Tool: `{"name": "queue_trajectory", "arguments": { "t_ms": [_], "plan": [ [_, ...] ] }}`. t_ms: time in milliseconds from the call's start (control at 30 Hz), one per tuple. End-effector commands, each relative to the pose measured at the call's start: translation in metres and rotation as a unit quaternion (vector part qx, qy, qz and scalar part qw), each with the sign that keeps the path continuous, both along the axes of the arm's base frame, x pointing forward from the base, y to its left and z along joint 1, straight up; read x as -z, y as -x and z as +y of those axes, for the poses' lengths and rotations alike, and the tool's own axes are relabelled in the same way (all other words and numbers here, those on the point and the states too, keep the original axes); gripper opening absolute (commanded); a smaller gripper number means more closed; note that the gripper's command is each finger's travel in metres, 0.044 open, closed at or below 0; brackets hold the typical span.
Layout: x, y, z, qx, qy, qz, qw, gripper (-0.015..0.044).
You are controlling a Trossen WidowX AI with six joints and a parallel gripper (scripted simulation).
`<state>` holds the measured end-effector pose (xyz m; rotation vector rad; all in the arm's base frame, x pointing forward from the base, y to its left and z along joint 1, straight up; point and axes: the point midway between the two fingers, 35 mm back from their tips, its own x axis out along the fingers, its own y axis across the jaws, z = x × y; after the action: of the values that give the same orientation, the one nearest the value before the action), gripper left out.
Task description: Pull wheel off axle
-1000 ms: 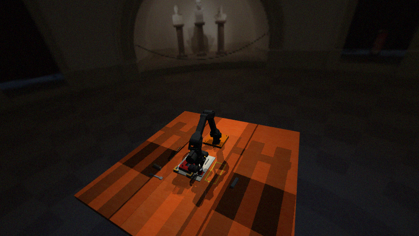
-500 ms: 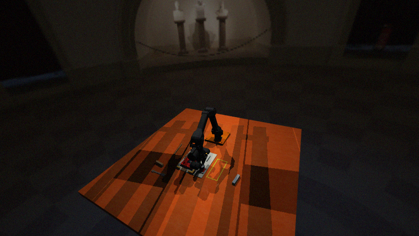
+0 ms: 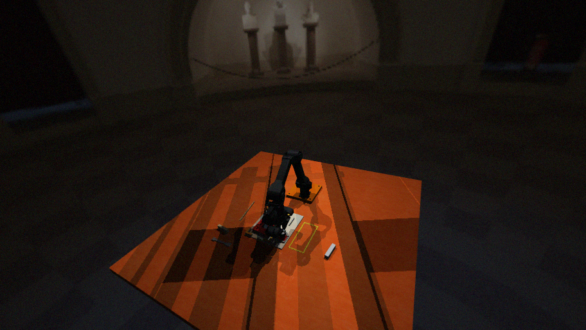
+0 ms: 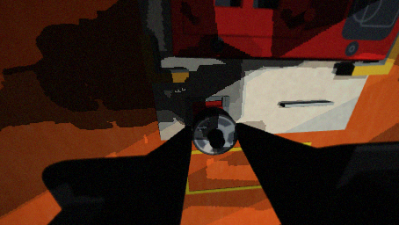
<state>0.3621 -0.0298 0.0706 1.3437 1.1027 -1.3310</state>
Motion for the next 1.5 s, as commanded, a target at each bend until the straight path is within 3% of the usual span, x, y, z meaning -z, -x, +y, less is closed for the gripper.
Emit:
{"name": "queue_trajectory", "arguments": {
  "t_ms": [0, 1467],
  "plan": [
    [-0.015, 0.002, 0.0, 0.001, -0.001, -0.006, 1.0, 0.0],
    [-0.029, 0.003, 0.0, 0.002, -0.002, -0.007, 1.0, 0.0]
  ]
}}
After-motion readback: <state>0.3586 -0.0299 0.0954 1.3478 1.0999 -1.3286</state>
